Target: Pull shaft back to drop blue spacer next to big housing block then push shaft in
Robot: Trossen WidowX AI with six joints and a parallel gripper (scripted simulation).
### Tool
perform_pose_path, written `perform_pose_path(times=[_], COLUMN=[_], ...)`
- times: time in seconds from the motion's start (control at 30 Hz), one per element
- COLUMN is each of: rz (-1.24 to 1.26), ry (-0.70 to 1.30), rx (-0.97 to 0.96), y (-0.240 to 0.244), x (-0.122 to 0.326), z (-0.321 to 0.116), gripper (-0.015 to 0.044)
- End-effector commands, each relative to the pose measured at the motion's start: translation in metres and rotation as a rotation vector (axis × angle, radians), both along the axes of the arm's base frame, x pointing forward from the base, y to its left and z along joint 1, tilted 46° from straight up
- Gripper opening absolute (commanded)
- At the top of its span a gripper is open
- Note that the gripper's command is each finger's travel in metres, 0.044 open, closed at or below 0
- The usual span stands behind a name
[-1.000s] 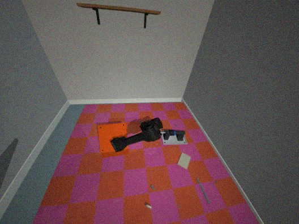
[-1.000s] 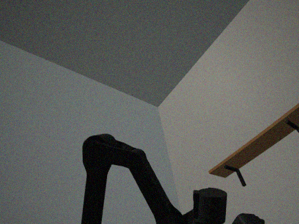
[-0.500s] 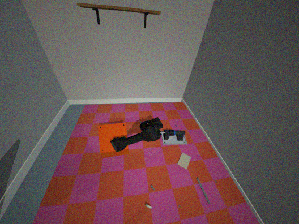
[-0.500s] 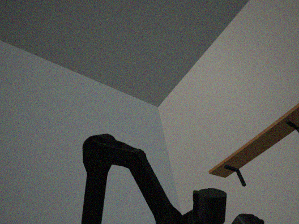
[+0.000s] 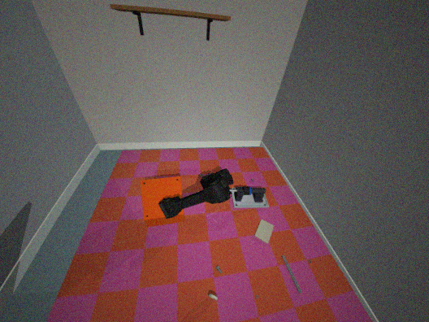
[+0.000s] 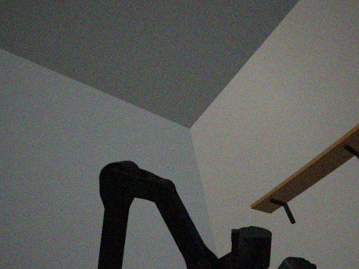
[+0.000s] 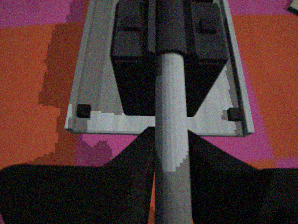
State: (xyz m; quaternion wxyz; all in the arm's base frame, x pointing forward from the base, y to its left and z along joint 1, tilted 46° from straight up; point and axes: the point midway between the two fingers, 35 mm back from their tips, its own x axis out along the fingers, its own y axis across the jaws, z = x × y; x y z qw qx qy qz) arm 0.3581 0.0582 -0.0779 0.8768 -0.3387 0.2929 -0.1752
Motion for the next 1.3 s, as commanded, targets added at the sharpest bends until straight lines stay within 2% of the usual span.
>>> perform_pose_path(times=[0.0, 1.27], rz=[-0.003, -0.003], ry=[-0.002, -0.002], rx=[-0.001, -0.001], y=[-0.0003, -0.0002], x=[-0.0014, -0.0049], z=[0.0, -0.0006], gripper=[0.0, 0.0])
